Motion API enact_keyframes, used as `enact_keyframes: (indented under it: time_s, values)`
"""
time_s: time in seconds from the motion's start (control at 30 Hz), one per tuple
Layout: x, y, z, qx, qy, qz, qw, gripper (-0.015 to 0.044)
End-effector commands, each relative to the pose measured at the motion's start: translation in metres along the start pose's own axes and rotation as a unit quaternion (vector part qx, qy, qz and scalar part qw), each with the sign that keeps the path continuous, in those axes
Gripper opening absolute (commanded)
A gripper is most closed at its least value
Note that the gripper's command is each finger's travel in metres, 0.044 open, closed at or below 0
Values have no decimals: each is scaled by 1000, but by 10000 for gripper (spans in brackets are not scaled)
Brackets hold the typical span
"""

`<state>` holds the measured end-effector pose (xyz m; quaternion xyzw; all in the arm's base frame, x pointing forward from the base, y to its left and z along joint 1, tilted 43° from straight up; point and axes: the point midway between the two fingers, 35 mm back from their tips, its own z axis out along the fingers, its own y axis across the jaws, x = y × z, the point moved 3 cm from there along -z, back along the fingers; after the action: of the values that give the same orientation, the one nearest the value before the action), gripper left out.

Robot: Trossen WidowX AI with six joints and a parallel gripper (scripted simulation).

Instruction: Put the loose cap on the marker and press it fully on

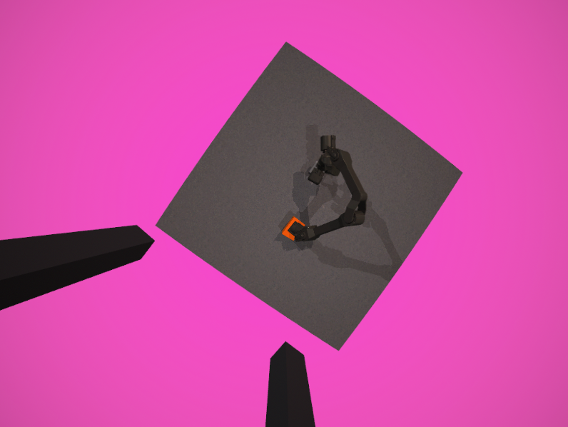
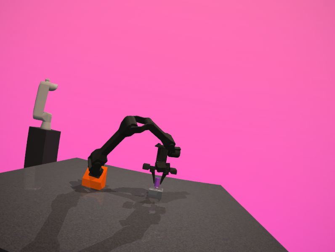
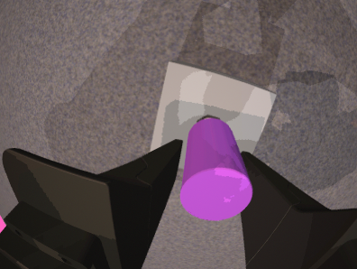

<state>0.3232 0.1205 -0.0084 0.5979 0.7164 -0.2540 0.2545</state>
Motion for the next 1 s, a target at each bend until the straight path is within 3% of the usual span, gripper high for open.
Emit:
enact_keyframes:
  time_s: [0.0,0.27,0.5,0.73,0.8,0.97]
  values:
    - [0,0,0,0,0,0,1000,236]
    - [0,0,0,0,0,0,1000,440]
    - [1,0,-73,0,1,0,1000,440]
    - [0,0,-75,0,1,0,1000,440]
    - [0,0,-75,0,1,-33,999,387]
    - [1,-1,-71,0,1,-268,964,256]
